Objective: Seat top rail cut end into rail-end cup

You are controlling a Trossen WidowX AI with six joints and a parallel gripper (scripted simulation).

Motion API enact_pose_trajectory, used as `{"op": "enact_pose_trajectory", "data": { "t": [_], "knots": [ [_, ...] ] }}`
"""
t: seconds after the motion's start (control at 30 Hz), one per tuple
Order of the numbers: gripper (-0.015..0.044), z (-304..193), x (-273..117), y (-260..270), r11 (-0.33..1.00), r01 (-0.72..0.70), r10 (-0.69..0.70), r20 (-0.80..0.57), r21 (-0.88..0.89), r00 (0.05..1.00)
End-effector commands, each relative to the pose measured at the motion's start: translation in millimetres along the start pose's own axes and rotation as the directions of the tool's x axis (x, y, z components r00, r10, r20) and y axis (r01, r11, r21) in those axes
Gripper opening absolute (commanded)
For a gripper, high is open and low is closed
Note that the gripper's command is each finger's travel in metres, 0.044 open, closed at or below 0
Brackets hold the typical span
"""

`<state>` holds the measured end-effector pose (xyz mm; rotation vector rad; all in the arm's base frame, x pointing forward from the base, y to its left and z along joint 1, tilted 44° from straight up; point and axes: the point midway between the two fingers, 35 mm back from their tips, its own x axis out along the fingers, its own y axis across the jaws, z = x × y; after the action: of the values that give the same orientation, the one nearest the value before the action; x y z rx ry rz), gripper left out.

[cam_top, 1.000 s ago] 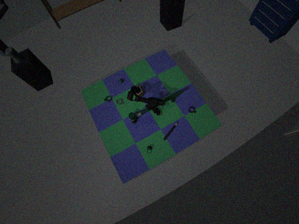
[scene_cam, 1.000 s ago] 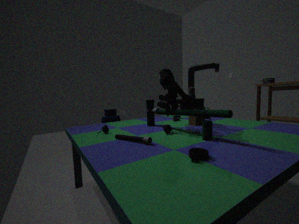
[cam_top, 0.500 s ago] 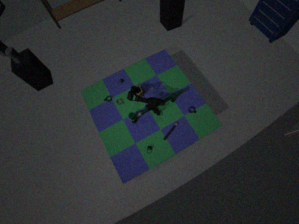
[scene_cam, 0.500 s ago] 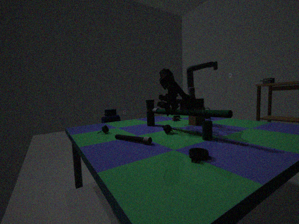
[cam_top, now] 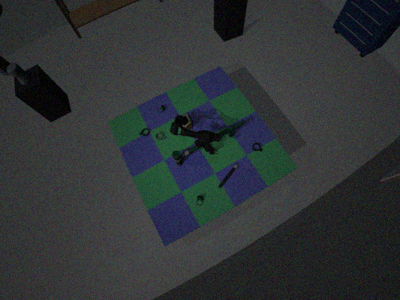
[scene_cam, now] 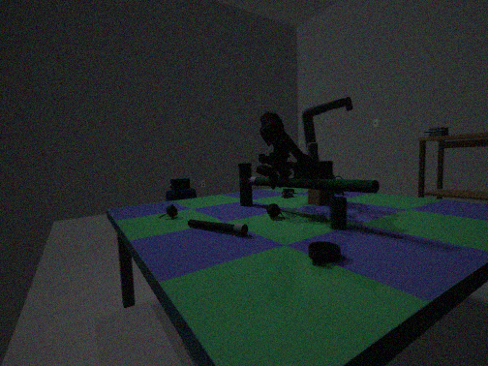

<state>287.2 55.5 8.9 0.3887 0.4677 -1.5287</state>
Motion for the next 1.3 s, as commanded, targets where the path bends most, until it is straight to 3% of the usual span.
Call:
{"op": "enact_pose_trajectory", "data": {
  "t": [0.0, 1.27],
  "knots": [
    [0.0000, 1.9, -2.4, 2.0, 1.000, -0.009, 0.009, 0.008, 0.000, 1.000],
    [0.0000, 6.6, -0.9, 1.5, 1.000, 0.006, -0.006, 0.004, -0.004, 1.000]
  ]
}}
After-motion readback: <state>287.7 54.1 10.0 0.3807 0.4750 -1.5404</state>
